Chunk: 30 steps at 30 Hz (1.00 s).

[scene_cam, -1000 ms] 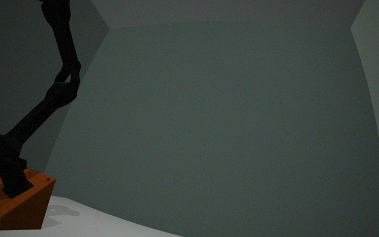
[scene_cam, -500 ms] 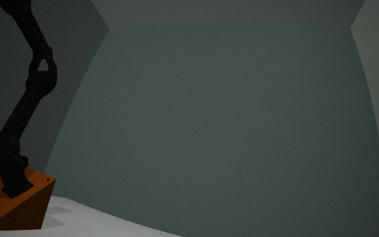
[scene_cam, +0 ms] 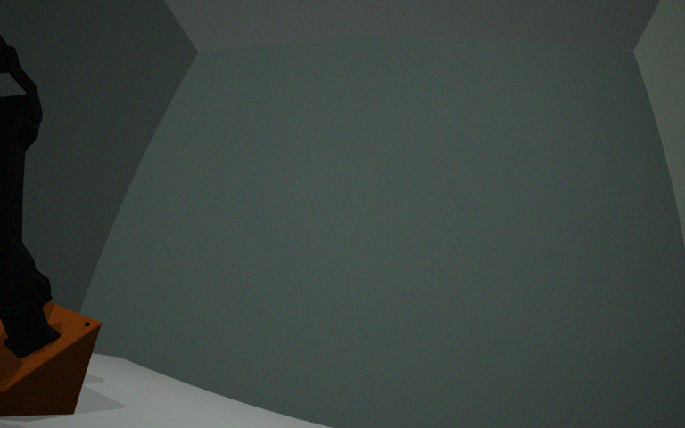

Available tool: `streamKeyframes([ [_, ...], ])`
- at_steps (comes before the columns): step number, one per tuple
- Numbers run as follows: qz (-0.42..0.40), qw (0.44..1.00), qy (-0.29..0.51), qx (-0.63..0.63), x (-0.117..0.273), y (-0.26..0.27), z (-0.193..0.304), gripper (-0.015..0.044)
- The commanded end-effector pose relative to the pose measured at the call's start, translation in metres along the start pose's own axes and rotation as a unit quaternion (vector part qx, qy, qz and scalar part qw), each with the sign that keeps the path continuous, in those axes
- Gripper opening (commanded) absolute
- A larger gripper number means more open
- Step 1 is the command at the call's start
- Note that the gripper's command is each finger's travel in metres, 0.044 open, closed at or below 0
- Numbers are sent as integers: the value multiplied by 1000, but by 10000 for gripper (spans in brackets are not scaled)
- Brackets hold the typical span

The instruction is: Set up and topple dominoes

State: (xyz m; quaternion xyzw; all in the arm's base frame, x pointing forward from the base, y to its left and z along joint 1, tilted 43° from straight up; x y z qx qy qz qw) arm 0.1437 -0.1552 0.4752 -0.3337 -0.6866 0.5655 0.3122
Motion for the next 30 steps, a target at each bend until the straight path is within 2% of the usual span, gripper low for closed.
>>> streamKeyframes([
  [1, -87, 996, -16, 2, -29, 44, -24, 440],
  [7, -224, 973, -36, 38, -54, 126, -70, 440],
  [14, -355, 925, -43, 128, -44, 226, -120, 440],
  [22, -445, 846, -34, 293, 12, 335, -150, 440],
  [30, -432, 748, -15, 503, 90, 419, -136, 440],
])
Point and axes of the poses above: the point midway between the two fingers, 35 mm back from their tips, its own x axis back along the fingers, its own y axis across the jaws, z = x × y, the point moved 5 cm from there along x, back along the fingers, and after that the axes turned 8 degrees about -x, right-handed, at the moved point
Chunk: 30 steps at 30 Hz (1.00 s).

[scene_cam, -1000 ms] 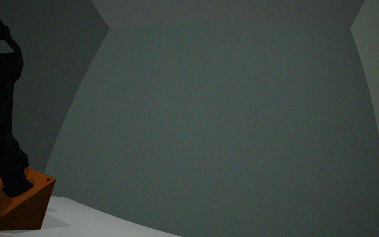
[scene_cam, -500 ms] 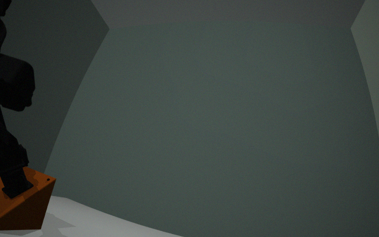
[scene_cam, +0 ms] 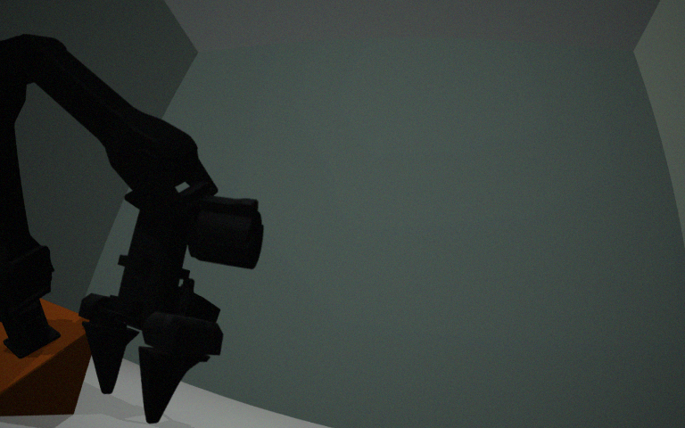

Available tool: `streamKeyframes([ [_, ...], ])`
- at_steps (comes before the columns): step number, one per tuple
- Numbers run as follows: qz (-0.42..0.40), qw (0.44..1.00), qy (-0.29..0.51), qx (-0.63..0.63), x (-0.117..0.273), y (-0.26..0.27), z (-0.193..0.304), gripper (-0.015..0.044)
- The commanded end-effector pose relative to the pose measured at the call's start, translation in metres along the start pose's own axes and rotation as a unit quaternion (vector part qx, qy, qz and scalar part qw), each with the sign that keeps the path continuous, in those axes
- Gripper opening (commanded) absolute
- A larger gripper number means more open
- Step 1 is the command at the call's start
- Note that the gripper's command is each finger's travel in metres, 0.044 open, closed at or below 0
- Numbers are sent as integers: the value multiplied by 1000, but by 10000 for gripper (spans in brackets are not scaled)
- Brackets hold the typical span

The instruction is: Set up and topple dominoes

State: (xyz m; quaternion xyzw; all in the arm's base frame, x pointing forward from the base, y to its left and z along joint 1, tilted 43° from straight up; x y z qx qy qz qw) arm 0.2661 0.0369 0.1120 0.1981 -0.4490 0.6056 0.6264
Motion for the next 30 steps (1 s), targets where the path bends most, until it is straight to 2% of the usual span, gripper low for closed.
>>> streamKeyframes([
  [1, -5, 996, 54, 77, -7, 35, -21, 440],
  [8, -5, 995, 57, 81, -12, 37, -24, 440],
  [16, -4, 995, 58, 81, -71, 37, -17, 440],
  [30, -4, 995, 58, 81, -87, 40, -15, 440],
])
Point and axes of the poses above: the point midway between the two fingers, 35 mm back from their tips, its own x axis back along the fingers, its own y axis across the jaws, z = x × y, the point moved 5 cm from there along x, back along the fingers, and after that the axes turned 8 degrees about -x, right-handed, at the moved point
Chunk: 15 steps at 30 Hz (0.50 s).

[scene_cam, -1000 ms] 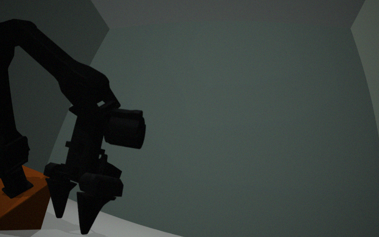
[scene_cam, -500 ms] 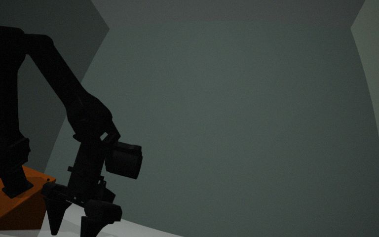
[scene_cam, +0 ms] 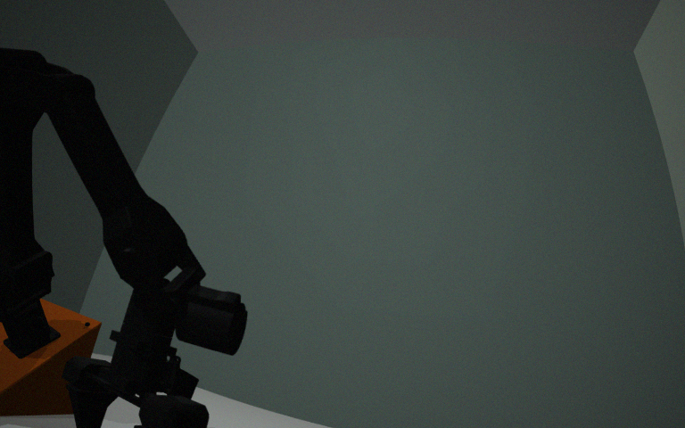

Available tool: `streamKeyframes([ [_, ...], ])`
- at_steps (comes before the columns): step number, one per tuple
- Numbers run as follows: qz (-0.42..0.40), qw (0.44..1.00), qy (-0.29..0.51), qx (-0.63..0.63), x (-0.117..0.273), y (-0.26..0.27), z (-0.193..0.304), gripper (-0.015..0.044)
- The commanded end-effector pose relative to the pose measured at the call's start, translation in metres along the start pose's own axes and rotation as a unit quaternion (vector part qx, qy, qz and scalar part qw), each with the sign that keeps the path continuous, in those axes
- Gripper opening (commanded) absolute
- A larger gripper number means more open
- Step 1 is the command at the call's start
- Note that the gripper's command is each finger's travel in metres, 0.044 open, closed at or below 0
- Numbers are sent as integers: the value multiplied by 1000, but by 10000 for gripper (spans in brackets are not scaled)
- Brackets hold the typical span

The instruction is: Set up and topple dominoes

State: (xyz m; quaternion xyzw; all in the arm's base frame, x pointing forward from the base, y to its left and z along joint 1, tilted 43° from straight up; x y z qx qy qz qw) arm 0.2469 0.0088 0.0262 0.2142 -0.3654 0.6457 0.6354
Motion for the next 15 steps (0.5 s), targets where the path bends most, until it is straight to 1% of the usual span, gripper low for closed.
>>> streamKeyframes([
  [1, 0, 1000, 4, 4, -4, 2, 0, 440],
  [5, 0, 1000, 4, 4, -4, 2, 0, 440],
  [15, 0, 1000, 4, 4, -4, 2, 0, 177],
])
Point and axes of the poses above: the point midway between the two fingers, 35 mm back from their tips, its own x axis back along the fingers, its own y axis across the jaws, z = x × y, the point moved 5 cm from there along x, back along the fingers, and after that the axes turned 8 degrees about -x, right-handed, at the moved point
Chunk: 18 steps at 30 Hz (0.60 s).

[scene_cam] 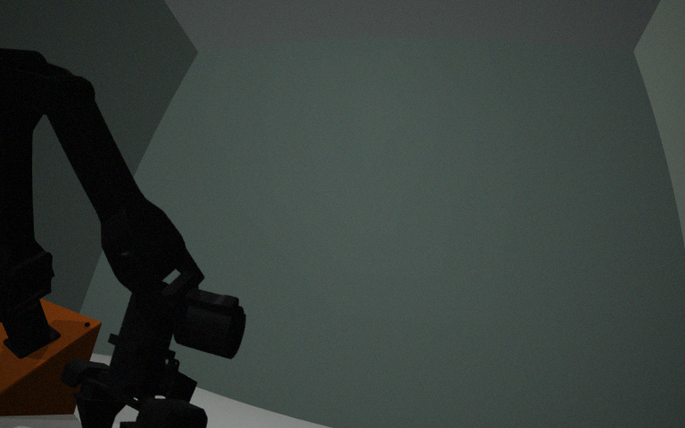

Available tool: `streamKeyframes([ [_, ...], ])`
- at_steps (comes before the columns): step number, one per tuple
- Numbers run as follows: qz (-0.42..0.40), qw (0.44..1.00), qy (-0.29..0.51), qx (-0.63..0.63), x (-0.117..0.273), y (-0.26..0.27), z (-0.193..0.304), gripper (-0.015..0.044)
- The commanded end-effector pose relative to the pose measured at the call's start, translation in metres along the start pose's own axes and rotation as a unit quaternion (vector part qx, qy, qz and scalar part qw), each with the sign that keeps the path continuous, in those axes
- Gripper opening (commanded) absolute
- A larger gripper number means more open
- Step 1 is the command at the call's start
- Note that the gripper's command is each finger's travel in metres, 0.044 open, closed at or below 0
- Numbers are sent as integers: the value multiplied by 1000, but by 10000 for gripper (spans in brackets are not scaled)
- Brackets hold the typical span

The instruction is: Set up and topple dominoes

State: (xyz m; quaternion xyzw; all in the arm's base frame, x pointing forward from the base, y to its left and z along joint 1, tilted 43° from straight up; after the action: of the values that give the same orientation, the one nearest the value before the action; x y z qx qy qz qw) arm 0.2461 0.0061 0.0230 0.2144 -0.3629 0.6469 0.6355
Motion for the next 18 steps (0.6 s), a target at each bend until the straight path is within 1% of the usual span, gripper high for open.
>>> streamKeyframes([
  [1, 0, 1000, 2, 2, 0, 0, 0, 151],
  [3, 0, 1000, 2, 2, 0, 0, 0, 107],
  [13, 0, 1000, 2, 2, 2, 0, 0, 107],
  [15, 0, 1000, 2, 2, 16, 0, 1, 107],
  [18, 0, 1000, 1, 2, 52, -1, 2, 107],
])
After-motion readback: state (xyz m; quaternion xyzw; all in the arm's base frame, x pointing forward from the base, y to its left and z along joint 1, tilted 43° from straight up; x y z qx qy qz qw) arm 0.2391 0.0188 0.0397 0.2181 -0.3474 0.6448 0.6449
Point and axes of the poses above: the point midway between the two fingers, 35 mm back from their tips, its own x axis back along the fingers, its own y axis across the jaws, z = x × y, the point moved 5 cm from there along x, back along the fingers, and after that the axes turned 8 degrees about -x, right-handed, at the moved point
